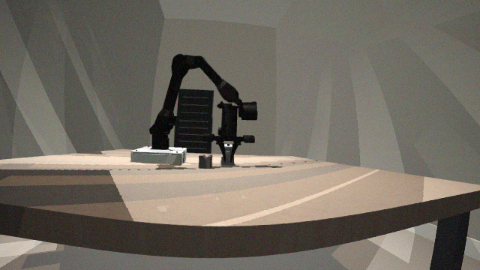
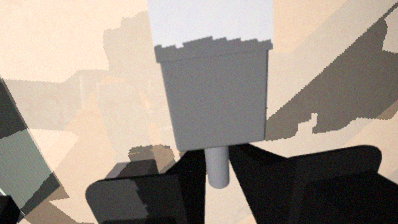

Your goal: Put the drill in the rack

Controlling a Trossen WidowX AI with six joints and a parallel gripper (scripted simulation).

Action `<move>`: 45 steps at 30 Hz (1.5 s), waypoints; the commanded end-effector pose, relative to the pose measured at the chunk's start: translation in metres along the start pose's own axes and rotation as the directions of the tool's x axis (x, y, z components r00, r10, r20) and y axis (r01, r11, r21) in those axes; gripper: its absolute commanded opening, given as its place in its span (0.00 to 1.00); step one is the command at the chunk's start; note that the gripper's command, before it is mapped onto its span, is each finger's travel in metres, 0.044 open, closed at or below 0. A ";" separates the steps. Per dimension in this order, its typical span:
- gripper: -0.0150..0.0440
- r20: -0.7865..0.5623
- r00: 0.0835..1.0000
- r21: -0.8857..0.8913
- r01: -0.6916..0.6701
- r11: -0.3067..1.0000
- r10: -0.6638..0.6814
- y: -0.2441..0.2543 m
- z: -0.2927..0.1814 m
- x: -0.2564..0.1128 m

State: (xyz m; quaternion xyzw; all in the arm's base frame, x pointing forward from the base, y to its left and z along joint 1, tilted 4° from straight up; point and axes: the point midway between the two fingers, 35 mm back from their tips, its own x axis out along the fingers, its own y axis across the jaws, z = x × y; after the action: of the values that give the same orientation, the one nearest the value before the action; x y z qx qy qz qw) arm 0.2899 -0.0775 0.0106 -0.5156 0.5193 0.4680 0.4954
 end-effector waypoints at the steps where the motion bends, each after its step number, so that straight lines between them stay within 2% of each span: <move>1: 0.27 0.000 1.000 0.000 0.000 1.000 0.000 0.000 0.000 0.000; 41: 0.25 -0.005 1.000 0.002 -0.007 1.000 0.007 0.000 -0.046 0.002; 45: 0.43 -0.002 1.000 0.003 -0.009 1.000 0.009 0.001 -0.040 0.002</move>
State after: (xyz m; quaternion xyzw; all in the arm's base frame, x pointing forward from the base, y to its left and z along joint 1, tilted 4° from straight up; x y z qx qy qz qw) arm 0.2879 -0.1183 0.0112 -0.5135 0.5228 0.4684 0.4935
